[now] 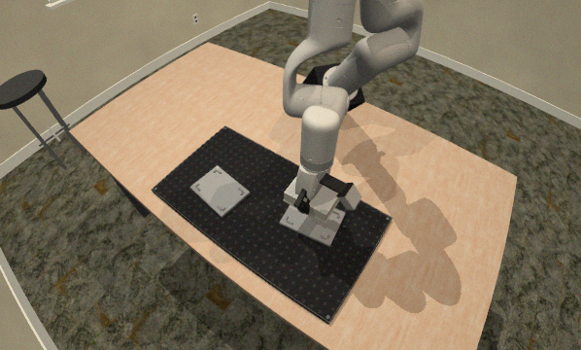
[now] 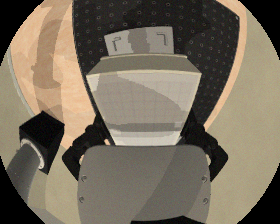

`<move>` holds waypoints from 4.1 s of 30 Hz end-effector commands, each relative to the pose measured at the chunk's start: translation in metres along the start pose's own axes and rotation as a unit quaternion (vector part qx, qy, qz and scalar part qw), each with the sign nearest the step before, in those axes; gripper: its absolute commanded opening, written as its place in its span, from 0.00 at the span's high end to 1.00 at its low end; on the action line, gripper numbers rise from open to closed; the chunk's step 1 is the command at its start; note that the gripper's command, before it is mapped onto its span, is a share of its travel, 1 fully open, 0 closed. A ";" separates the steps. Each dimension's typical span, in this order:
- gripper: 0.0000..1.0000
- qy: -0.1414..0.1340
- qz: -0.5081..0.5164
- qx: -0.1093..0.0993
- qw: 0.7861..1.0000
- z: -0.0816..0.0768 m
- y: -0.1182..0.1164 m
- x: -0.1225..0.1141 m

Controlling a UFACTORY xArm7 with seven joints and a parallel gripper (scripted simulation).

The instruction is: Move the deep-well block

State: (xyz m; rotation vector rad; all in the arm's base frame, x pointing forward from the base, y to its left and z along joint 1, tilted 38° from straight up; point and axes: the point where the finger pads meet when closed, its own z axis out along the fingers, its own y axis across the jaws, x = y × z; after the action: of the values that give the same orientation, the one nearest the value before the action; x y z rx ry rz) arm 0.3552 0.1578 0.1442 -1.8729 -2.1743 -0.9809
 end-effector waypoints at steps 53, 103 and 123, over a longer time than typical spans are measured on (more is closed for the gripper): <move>1.00 -0.001 0.076 -0.001 0.997 0.000 0.040 -0.156; 1.00 -0.001 0.076 -0.001 0.997 -0.001 0.074 -0.293; 1.00 -0.001 0.076 -0.001 0.997 -0.001 0.074 -0.293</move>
State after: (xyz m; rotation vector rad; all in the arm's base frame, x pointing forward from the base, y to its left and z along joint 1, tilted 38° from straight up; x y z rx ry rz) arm 0.4902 -0.0869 0.0336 -2.0022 -1.9965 -0.9505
